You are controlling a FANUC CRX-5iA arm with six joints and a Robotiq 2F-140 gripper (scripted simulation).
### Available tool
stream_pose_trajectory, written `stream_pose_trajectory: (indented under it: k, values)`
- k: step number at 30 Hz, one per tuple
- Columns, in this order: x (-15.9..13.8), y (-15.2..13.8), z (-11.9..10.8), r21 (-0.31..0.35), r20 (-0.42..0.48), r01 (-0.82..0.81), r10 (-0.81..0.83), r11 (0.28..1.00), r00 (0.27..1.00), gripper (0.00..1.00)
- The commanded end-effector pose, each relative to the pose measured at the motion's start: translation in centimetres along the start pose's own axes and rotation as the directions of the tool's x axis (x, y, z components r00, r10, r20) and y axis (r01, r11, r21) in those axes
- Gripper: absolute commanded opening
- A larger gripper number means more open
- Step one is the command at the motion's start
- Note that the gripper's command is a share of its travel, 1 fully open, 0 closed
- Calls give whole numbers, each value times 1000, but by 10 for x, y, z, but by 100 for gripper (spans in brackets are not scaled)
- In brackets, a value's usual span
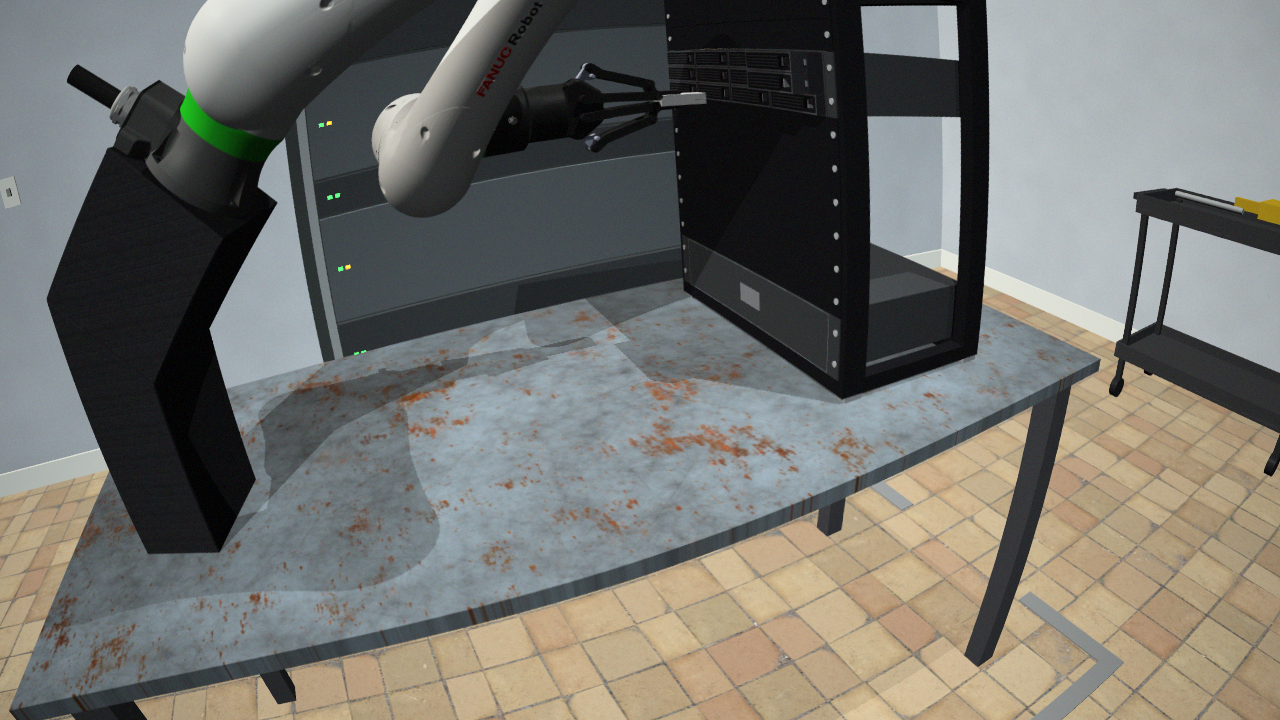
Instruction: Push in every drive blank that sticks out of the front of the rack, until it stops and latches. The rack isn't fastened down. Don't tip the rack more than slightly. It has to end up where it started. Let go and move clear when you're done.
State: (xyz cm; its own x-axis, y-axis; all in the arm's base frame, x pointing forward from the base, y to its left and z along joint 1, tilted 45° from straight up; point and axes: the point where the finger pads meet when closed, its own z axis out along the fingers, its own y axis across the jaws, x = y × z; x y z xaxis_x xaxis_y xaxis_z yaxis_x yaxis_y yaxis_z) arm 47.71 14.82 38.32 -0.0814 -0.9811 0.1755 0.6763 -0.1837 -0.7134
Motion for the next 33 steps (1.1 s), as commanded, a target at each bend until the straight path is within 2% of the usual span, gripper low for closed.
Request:
stream_pose_trajectory:
  k: [1, 17, 23, 26, 33]
  values:
    - [0, 0, -5, 3, 0, 0, 0, 1000, 1000, 10]
    - [0, -1, -5, 3, 0, 0, 0, 1000, 1000, 10]
    - [0, -26, -5, 3, 0, 0, 0, 1000, 1000, 10]
    - [0, -29, -5, 3, 0, 0, 0, 1000, 1000, 10]
    - [0, -29, 13, 3, 0, 0, 0, 1000, 1000, 10]
